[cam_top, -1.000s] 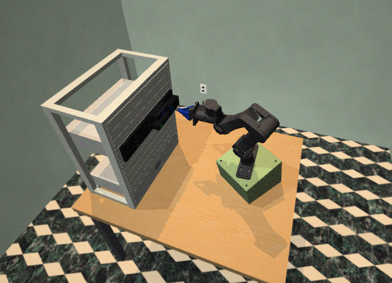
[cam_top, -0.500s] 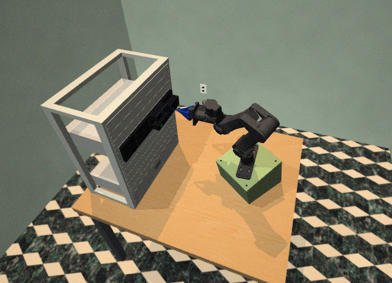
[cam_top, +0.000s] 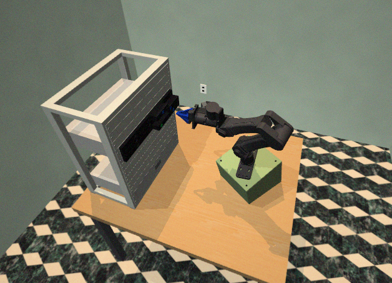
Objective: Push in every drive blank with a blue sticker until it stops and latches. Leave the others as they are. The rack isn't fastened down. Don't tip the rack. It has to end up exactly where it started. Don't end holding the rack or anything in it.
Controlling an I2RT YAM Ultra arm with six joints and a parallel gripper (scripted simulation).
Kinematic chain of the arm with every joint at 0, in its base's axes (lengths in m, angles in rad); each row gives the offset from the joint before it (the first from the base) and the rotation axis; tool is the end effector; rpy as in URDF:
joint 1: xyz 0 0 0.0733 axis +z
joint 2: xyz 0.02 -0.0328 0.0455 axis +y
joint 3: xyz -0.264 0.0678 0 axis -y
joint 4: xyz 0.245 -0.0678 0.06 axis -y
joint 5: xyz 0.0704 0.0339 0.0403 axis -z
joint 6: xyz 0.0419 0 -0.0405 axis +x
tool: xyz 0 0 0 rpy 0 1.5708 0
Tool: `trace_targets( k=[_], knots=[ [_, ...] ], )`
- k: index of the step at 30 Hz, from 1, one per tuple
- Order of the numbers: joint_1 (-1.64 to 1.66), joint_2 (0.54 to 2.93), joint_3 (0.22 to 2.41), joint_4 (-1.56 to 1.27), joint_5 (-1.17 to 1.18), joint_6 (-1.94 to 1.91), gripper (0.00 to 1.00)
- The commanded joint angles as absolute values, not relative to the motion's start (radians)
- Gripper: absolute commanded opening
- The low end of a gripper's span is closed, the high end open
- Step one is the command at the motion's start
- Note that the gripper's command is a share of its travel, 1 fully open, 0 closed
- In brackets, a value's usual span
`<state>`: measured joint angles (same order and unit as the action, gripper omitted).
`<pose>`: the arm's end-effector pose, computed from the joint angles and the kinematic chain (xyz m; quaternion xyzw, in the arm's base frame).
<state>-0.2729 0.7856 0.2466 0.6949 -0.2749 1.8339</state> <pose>0.1804 -0.0375 0.2482 0.5080 0.4089 0.5930 0.4723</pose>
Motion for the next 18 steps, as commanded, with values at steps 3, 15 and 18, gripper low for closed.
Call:
trace_targets(
  k=[3,15,18],
  knots=[
    [-0.156,0.625,0.295,0.511,-0.131,1.800,0.00],
    [-0.004,0.546,0.344,0.364,0.034,1.776,0.00],
    [0.002,0.546,0.345,0.361,0.042,1.775,0.00]
  ],
)
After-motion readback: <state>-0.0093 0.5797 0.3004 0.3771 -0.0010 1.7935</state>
